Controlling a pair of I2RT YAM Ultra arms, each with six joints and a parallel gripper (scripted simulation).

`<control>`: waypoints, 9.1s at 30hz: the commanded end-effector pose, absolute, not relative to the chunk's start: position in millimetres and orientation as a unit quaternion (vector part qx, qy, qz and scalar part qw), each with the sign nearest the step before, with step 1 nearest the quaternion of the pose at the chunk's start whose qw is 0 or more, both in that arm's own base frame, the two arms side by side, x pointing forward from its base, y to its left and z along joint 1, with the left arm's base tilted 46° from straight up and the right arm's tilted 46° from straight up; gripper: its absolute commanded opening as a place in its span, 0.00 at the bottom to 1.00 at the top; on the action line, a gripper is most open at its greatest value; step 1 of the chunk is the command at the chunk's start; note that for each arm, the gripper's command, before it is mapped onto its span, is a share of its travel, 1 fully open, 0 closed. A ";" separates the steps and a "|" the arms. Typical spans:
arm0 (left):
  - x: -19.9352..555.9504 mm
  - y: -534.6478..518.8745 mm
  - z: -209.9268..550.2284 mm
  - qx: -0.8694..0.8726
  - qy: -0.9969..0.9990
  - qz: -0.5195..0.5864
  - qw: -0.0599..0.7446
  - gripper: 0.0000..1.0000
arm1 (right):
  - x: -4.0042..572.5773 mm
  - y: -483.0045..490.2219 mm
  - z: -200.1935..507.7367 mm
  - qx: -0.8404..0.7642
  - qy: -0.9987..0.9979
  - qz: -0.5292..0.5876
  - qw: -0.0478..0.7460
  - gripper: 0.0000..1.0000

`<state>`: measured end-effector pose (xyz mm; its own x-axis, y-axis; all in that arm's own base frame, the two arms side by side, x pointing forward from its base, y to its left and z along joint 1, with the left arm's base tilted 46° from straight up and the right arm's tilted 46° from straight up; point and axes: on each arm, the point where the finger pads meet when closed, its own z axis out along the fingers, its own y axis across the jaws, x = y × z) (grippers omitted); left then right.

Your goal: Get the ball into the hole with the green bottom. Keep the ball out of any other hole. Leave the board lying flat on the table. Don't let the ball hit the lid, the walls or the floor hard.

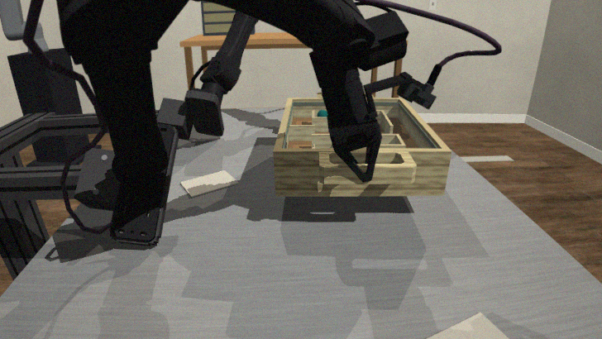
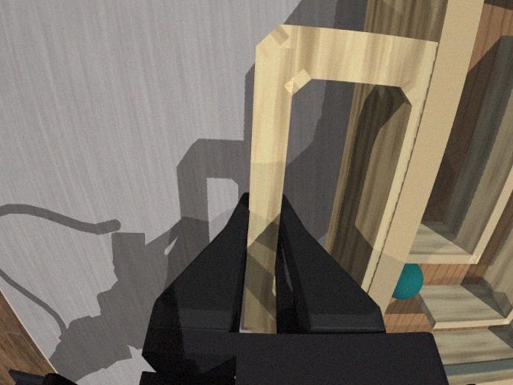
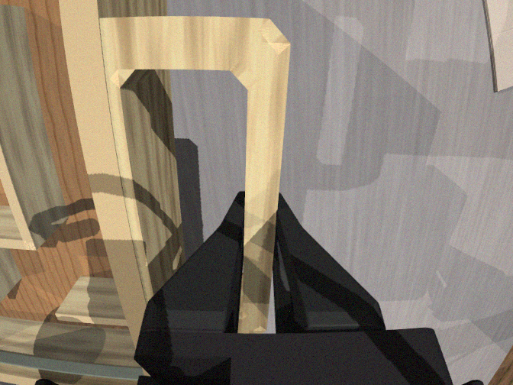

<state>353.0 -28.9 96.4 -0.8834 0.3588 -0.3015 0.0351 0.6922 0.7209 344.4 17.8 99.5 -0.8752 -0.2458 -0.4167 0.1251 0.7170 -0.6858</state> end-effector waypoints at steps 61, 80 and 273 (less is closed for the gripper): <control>363.6 -57.0 118.1 0.121 0.884 0.377 0.246 0.00 | 358.6 42.6 124.1 -0.049 0.889 -0.345 0.296 0.00; 375.2 -59.1 127.2 0.115 0.892 0.346 0.267 0.00 | 364.0 48.8 136.5 -0.037 0.882 -0.363 0.299 0.00; 364.4 -58.7 119.3 0.126 0.884 0.379 0.244 0.00 | 355.7 39.8 120.0 -0.051 0.889 -0.356 0.283 0.00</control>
<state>354.1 -33.6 96.9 -0.8899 0.3468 -0.2962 0.0316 0.6947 0.7186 346.9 19.5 106.2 -0.8808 -0.2428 -0.4065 0.1213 0.7143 -0.6893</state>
